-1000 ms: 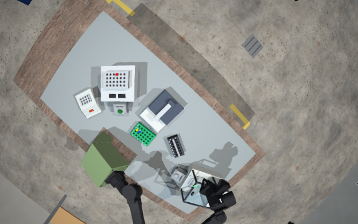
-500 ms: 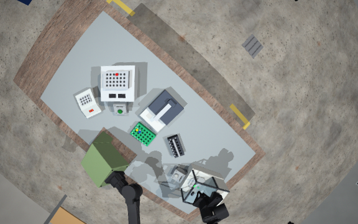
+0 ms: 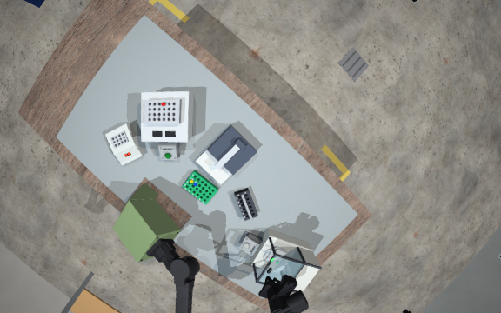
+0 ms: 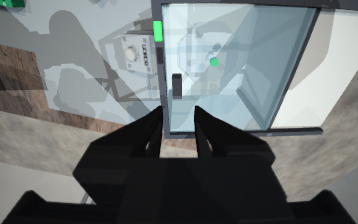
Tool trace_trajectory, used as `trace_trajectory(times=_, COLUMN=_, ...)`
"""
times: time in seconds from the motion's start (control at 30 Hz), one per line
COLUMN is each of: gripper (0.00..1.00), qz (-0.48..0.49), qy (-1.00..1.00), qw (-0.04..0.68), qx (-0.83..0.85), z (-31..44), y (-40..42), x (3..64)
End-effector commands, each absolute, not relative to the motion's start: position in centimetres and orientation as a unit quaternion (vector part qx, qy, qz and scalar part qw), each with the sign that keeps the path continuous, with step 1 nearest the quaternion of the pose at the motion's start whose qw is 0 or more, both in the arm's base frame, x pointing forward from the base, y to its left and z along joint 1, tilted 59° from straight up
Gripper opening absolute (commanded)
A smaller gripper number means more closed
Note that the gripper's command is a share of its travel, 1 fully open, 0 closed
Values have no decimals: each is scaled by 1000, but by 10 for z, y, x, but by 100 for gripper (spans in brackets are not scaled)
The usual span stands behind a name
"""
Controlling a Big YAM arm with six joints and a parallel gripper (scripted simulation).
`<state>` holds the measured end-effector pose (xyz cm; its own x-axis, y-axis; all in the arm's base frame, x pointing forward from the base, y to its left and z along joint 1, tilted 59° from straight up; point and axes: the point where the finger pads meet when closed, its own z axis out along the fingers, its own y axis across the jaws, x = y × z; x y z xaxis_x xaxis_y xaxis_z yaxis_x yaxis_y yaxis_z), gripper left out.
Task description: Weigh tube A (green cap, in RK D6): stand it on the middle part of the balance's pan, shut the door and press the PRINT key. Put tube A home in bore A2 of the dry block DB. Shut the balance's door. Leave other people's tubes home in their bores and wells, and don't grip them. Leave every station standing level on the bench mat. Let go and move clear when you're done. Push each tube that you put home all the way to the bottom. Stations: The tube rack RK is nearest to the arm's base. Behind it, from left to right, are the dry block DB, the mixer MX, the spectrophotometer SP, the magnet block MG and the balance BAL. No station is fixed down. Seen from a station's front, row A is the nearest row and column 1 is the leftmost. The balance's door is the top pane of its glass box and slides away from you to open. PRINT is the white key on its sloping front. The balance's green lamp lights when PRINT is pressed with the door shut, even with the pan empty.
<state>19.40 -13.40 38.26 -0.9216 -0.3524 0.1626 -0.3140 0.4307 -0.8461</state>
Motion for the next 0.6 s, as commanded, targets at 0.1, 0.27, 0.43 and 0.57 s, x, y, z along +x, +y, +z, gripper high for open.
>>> trace_trajectory(times=0.1, gripper=30, qz=-495, qy=845, qw=12, qx=-203, z=377, y=-137, x=201)
trace_trajectory(times=0.27, gripper=30, qz=-496, qy=845, qw=18, qx=-199, z=377, y=-141, x=198)
trace_trajectory(times=0.43, gripper=30, qz=-497, qy=845, qw=18, qx=-199, z=373, y=-148, x=200)
trace_trajectory(times=0.57, gripper=30, qz=-497, qy=844, qw=17, qx=-200, z=369, y=-154, x=202)
